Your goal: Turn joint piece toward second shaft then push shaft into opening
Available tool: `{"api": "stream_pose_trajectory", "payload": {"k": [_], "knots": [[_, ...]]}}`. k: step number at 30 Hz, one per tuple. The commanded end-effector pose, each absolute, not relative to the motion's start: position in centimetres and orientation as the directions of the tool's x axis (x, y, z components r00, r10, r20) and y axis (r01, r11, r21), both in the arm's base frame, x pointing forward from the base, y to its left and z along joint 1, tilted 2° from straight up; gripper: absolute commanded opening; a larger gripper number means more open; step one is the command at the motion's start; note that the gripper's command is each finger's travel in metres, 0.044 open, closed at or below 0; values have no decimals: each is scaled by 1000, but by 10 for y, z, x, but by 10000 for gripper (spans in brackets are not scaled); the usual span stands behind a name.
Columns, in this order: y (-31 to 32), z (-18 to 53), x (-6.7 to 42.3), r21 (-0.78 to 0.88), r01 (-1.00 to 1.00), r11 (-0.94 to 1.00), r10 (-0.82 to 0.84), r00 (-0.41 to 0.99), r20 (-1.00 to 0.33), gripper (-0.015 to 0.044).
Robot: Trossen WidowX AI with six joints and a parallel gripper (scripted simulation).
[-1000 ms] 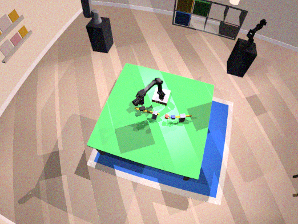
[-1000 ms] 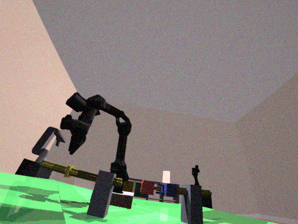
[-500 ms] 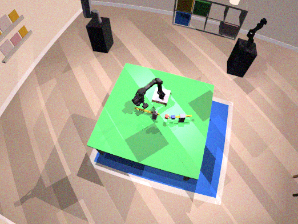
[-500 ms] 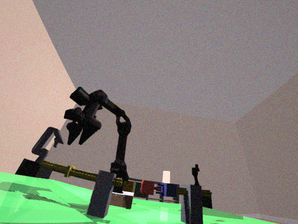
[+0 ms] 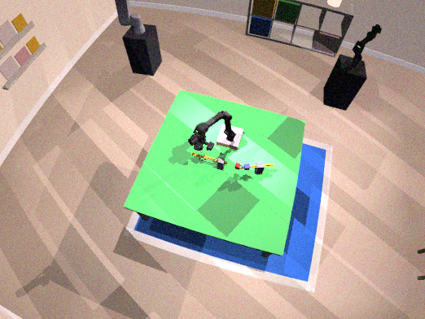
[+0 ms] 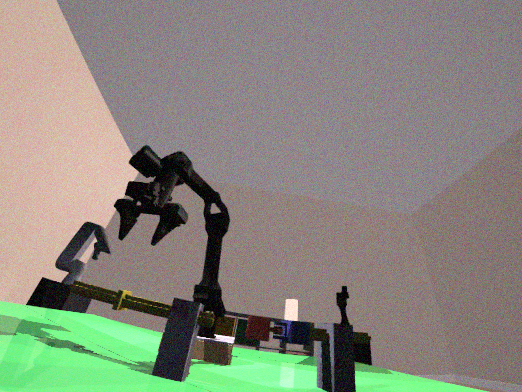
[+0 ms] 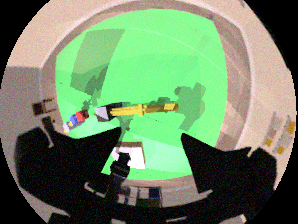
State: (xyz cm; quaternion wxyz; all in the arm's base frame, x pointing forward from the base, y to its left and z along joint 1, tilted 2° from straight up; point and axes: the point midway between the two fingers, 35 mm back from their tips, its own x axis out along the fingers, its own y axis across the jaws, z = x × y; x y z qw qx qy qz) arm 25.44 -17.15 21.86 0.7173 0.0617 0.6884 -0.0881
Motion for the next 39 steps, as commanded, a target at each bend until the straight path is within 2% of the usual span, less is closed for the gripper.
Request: {"api": "stream_pose_trajectory", "payload": {"k": [1, 11, 23, 39], "knots": [[-170, 219, 254, -26, 195, 981, -33, 36, -999, 440], [-131, 204, 269, 94, 456, 885, 67, 74, -995, 440], [-80, 187, 280, 209, 736, 644, 204, 98, -974, 440], [-11, 166, 280, 173, 964, 201, 384, 85, -919, 440]]}}
